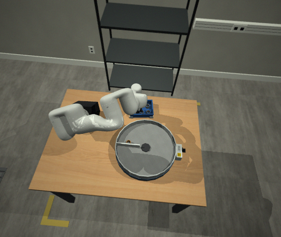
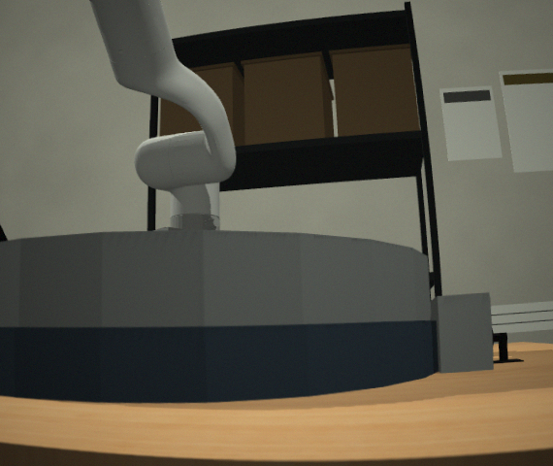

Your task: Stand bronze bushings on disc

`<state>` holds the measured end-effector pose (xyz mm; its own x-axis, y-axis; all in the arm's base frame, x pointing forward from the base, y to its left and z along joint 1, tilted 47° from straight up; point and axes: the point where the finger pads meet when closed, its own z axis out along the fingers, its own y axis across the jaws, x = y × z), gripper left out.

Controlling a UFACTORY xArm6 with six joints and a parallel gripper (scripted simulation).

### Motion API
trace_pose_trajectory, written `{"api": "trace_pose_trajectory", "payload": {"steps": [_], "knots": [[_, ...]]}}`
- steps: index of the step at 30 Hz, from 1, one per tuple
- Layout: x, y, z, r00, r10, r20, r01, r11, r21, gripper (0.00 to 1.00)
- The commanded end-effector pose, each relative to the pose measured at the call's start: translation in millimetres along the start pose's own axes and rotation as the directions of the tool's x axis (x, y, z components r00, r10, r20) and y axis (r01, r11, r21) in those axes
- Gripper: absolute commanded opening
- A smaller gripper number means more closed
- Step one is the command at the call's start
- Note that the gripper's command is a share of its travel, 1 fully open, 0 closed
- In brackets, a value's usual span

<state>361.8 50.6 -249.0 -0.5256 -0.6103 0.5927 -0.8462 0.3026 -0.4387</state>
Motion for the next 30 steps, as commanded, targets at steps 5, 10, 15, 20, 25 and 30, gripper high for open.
{"api": "trace_pose_trajectory", "payload": {"steps": [5,10,15,20,25,30], "knots": [[-1,-1,-2,1.000,0.001,0.004,-0.001,1.000,0.001,0.00],[-1,-1,-2,1.000,0.001,0.004,-0.001,1.000,0.001,0.00],[-1,-1,-4,1.000,0.001,0.004,-0.001,1.000,0.001,0.00],[-1,-1,-13,1.000,0.001,0.004,-0.001,1.000,0.001,0.00],[-1,-1,-26,1.000,0.001,0.004,-0.001,1.000,0.001,0.00],[-1,-1,-43,1.000,0.001,0.004,-0.001,1.000,0.001,0.00]]}}
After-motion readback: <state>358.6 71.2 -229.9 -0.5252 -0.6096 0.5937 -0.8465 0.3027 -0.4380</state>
